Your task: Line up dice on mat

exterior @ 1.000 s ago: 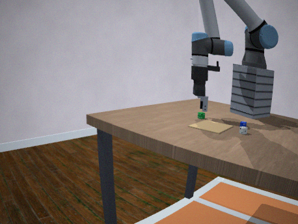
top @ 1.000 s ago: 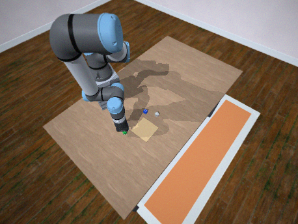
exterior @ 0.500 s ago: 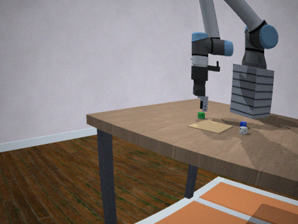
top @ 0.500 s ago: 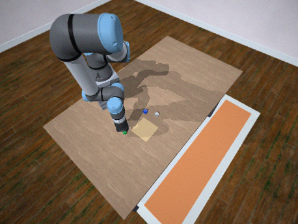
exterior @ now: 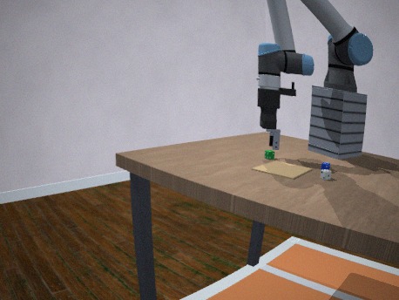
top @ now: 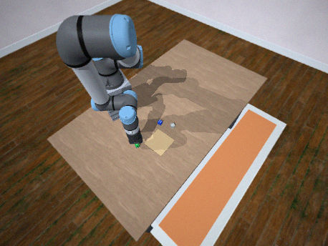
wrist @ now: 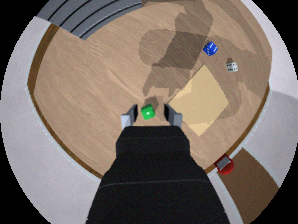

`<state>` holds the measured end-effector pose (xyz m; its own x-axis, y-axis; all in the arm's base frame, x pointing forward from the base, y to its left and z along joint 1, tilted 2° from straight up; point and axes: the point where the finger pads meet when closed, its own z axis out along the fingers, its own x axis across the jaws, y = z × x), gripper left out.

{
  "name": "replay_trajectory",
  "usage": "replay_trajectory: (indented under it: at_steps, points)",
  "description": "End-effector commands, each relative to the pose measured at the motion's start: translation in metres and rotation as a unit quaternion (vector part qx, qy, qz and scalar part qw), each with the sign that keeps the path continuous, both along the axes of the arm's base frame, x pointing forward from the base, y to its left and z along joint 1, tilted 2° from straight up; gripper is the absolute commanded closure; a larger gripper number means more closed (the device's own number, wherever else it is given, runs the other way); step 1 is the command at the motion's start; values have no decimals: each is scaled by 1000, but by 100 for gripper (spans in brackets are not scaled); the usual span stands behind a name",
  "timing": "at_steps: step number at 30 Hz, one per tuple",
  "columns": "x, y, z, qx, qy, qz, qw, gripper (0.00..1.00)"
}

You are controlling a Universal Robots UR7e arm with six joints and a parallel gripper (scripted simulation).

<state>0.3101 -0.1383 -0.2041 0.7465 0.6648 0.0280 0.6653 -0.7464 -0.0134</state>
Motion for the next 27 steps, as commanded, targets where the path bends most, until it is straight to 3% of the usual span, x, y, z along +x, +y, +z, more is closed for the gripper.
replay_trajectory:
  at_steps: [1, 6, 27]
  points:
    - [-1, 19, 0, 2, 1, 0, 1000, 0]
    - [-1, 30, 0, 2, 1, 0, 1000, 0]
    - [3, 126, 3, 2, 2, 0, 1000, 0]
